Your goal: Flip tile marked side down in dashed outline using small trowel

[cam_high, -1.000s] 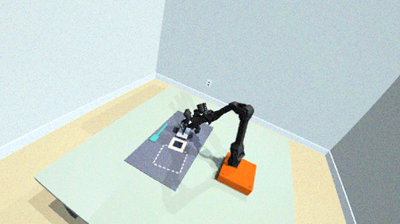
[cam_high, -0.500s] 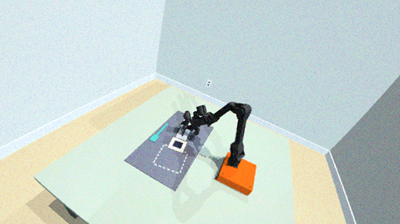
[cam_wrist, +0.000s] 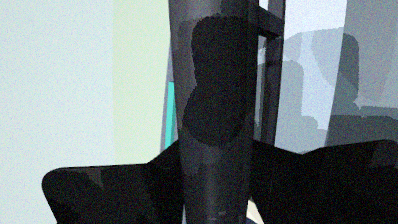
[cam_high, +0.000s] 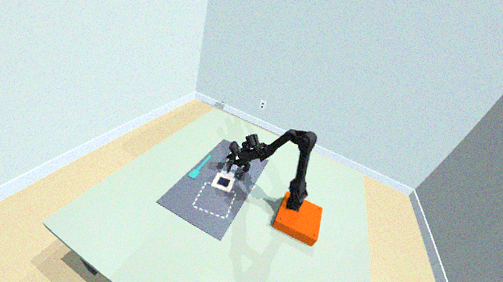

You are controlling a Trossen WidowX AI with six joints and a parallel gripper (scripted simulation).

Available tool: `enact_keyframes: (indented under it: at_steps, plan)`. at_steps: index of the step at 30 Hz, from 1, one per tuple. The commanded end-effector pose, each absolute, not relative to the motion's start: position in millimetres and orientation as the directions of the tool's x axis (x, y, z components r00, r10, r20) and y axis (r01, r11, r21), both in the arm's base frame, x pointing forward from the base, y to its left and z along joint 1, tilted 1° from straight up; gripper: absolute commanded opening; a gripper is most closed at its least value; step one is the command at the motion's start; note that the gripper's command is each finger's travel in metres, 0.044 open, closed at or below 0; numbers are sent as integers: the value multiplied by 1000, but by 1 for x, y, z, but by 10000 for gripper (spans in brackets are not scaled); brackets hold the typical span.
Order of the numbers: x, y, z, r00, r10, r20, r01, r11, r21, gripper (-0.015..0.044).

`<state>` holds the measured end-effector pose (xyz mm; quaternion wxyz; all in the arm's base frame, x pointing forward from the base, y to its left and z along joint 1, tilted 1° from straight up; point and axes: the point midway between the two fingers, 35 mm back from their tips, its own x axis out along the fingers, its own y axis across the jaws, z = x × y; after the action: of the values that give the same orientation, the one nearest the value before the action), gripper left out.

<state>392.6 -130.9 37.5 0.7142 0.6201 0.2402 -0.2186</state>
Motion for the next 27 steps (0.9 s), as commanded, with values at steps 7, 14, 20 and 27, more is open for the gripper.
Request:
enact_keyframes:
  at_steps: [7, 14, 20, 27]
  plan:
    - [392, -114, 38, 791, -12, -612, 608, 138, 782, 0]
    - [390, -103, 38, 791, -11, -612, 607, 137, 783, 0]
    - [390, -100, 39, 791, -4, -612, 607, 129, 784, 0]
    - [390, -103, 51, 787, 52, -615, 612, 61, 788, 0]
